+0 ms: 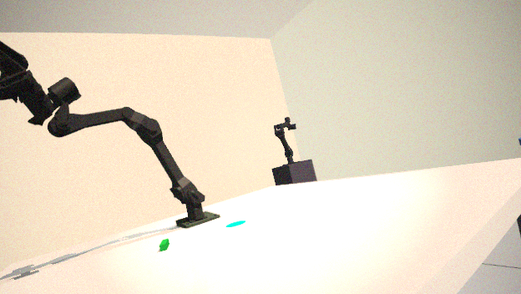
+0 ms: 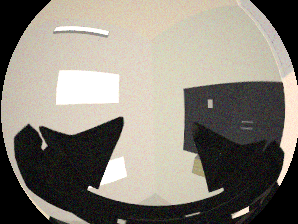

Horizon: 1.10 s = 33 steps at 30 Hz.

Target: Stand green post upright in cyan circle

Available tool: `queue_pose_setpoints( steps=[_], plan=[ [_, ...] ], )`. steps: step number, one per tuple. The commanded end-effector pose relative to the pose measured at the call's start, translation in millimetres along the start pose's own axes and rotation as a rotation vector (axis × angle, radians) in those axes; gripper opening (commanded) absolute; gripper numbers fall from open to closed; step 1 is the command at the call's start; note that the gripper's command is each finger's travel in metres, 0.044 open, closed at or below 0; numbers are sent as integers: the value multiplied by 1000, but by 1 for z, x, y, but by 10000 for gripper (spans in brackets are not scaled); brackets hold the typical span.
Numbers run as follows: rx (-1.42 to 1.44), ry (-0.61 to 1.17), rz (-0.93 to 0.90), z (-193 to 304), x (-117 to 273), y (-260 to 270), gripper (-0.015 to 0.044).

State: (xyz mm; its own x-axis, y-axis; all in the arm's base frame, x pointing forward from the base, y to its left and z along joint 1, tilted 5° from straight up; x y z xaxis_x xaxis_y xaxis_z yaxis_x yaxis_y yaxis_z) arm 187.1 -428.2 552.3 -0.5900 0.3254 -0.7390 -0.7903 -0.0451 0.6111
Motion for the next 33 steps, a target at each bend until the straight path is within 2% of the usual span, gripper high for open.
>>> queue_pose_setpoints(
  steps=[1,6,7,14,20,25,33],
  plan=[
    [4,-5,3,-1,0,-1,374],
    [124,-137,92,-16,-5,-33,242],
    [153,-165,119,-19,-5,-41,233],
    [366,-308,367,-33,6,-103,233],
    [555,-344,648,-34,30,-159,233],
    [709,-296,912,-26,59,-203,233],
    [888,-117,1264,-4,109,-251,233]
  ],
)
Point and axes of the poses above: the point midway between the two fingers, 35 mm back from their tips, its own x axis back along the fingers, its own y axis across the jaws, z = x × y, the point moved 1 cm from there along x, back along the fingers, and after that the axes turned 4 degrees about x, right-handed, at the moved point
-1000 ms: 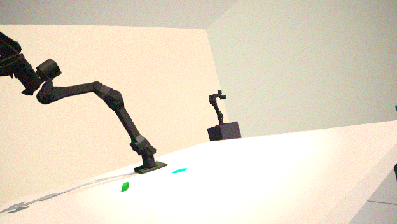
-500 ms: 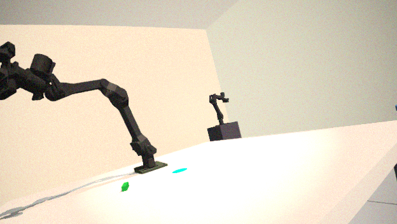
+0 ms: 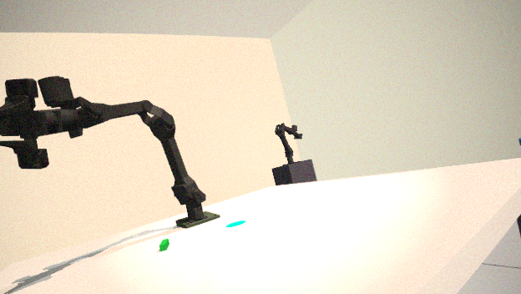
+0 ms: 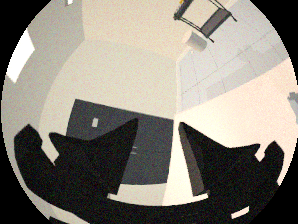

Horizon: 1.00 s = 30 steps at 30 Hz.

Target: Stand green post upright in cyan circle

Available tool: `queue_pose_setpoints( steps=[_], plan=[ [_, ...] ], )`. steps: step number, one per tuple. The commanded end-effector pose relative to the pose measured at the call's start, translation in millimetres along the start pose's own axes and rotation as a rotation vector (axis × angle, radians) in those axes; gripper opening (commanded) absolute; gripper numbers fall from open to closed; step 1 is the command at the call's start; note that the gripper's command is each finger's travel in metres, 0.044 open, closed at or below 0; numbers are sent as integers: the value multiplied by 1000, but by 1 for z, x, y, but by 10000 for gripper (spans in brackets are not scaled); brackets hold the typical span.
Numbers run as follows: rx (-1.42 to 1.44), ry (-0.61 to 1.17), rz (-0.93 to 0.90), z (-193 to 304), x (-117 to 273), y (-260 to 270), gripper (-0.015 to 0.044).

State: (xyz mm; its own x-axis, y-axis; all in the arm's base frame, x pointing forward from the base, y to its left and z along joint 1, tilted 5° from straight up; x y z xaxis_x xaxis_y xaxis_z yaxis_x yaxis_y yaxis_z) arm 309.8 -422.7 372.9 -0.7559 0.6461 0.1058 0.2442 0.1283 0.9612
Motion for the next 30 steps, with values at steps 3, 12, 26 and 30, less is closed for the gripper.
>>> queue_pose_setpoints(
  steps=[3,12,26,30],
  plan=[
    [406,215,322,68,20,-64,233],
    [769,530,520,122,62,-112,233],
    [1310,1242,614,182,171,-165,233],
    [1401,1413,590,189,197,-170,233]
  ],
)
Point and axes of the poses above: the point midway between the two fingers, 35 mm back from their tips, its own x axis back along the fingers, its own y axis across the jaws, z = x × y, the point moved 1 cm from there along x, back along the fingers, and after that the axes turned 4 degrees about x, right-handed, at the moved point
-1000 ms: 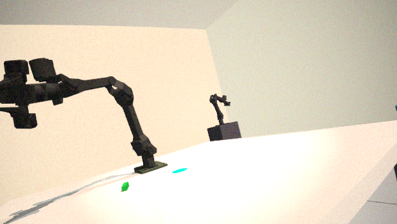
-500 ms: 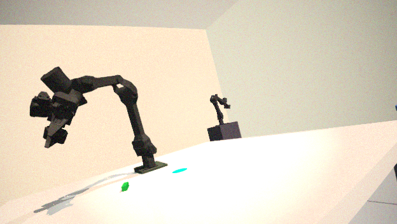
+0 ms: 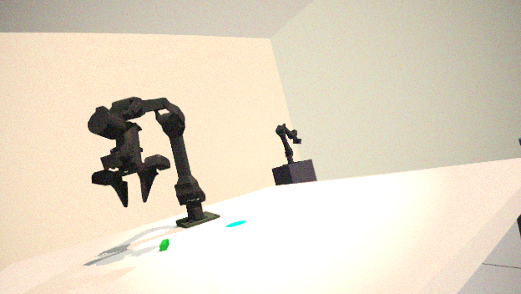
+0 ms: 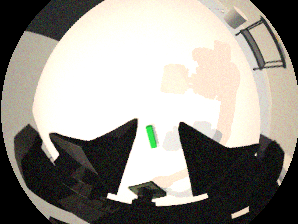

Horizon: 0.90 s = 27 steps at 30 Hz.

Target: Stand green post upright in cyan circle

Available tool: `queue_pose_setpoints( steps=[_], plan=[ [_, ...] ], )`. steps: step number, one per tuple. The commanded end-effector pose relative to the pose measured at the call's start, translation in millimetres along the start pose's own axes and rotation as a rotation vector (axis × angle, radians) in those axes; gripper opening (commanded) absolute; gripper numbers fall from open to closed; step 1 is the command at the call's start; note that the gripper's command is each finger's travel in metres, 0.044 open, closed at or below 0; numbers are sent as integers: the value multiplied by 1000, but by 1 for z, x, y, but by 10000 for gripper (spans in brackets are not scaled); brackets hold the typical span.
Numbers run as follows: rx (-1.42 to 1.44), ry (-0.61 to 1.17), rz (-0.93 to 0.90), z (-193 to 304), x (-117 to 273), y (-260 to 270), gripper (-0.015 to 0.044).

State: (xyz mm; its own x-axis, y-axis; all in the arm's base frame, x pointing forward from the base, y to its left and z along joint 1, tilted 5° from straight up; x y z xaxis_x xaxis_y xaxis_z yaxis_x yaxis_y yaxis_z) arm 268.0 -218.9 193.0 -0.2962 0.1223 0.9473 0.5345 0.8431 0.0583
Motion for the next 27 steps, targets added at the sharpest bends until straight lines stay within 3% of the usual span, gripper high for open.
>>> queue_pose_setpoints(
  steps=[1,13,23,27],
  plan=[
    [308,225,-26,53,5,18,233],
    [308,225,-26,53,3,18,233],
    [308,225,-26,73,-97,17,233],
    [308,225,-27,79,-110,17,233]
  ],
)
Point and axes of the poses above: the point midway between the two fingers, 35 mm back from their tips, its own x axis back along the fingers, its own y axis across the jaws, z = x × y, the point moved 1 cm from there along x, back along the fingers, and after that the axes turned 4 degrees about x, right-handed, at the moved point
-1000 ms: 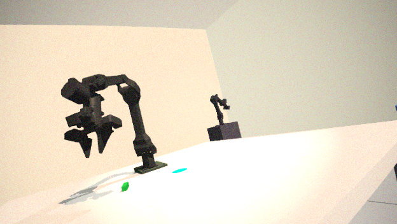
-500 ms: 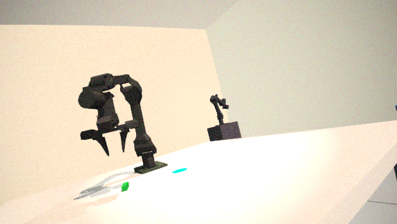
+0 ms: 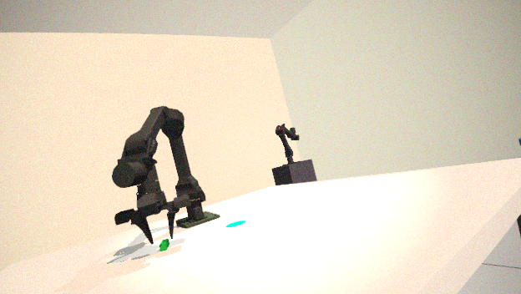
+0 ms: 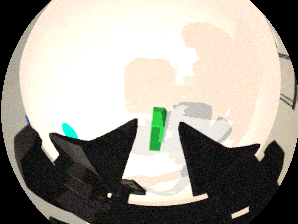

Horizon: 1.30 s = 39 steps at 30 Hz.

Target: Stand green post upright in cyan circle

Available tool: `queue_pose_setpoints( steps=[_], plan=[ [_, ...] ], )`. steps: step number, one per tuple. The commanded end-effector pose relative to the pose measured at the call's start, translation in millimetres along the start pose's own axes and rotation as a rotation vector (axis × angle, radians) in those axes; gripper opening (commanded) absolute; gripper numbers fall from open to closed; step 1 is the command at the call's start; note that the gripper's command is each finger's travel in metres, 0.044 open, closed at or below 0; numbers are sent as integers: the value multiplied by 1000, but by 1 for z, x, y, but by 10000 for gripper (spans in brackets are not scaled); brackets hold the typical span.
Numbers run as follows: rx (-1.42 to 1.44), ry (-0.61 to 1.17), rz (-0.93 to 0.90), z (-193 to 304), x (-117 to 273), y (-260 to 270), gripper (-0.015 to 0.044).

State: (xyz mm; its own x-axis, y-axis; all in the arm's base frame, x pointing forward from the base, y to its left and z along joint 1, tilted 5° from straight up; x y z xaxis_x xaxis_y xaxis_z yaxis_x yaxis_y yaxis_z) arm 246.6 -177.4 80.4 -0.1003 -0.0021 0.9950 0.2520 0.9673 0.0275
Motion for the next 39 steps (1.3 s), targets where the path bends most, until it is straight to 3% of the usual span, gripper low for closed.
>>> queue_pose_setpoints(
  steps=[1,2,10,17,39],
  plan=[
    [-3,-10,9,2,-16,0,233],
    [-3,-10,9,2,-16,0,233],
    [-3,-10,9,2,-16,0,22],
    [-3,-10,9,1,-12,0,22],
    [-3,-10,10,-4,56,-2,22]
  ],
)
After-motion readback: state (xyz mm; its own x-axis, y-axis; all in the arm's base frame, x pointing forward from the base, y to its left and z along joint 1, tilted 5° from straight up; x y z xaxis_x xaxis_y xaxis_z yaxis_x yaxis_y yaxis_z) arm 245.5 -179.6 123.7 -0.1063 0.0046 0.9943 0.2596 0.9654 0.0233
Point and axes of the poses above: the point midway between the two fingers, 35 mm back from their tips, its own x axis back along the fingers, its own y axis across the jaws, z = x × y, the point moved 1 cm from there along x, back along the fingers, and after that the axes turned 4 degrees about x, right-handed, at the moved point
